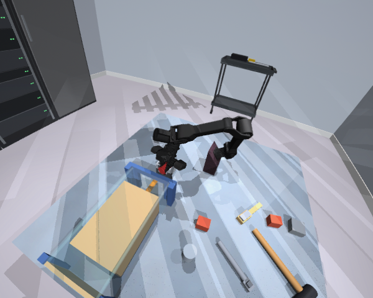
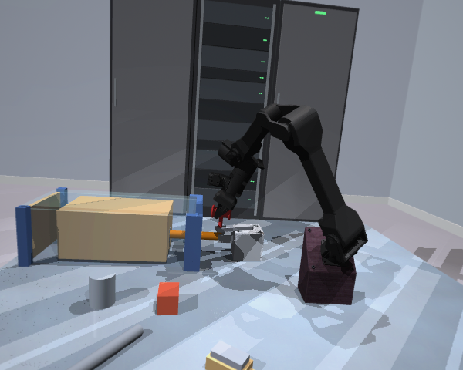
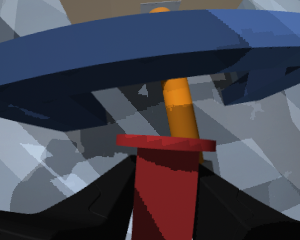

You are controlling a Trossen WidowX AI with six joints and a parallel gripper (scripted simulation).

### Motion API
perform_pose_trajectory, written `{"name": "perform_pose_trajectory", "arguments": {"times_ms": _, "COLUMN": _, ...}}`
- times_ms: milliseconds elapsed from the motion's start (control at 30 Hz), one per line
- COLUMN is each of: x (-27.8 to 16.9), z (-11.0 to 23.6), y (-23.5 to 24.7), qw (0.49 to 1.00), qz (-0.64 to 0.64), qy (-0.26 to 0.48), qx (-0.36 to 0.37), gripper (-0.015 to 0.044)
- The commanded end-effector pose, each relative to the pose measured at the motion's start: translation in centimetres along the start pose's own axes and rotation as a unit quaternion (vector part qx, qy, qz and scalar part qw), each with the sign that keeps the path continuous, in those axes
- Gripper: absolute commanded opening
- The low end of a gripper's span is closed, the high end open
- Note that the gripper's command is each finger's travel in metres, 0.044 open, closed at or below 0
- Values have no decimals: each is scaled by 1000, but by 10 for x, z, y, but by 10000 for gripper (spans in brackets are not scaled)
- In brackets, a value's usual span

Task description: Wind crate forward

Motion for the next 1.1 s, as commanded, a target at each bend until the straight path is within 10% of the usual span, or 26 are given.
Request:
{"name": "perform_pose_trajectory", "arguments": {"times_ms": 0, "x": -6, "z": 1, "y": 9, "qw": 1000, "qz": -11, "qy": 5, "qx": 9, "gripper": 0}}
{"name": "perform_pose_trajectory", "arguments": {"times_ms": 1067, "x": -28, "z": 14, "y": 35, "qw": 1000, "qz": -12, "qy": 5, "qx": 9, "gripper": 0}}
Point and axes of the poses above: the point midway between the two fingers, 35 mm back from their tips, its own z axis back along the fingers, its own y axis across the jaws, x = y × z, the point moved 8 cm from there along z, back along the fingers, and after that the axes turned 11 degrees about z, right-handed, at the moved point
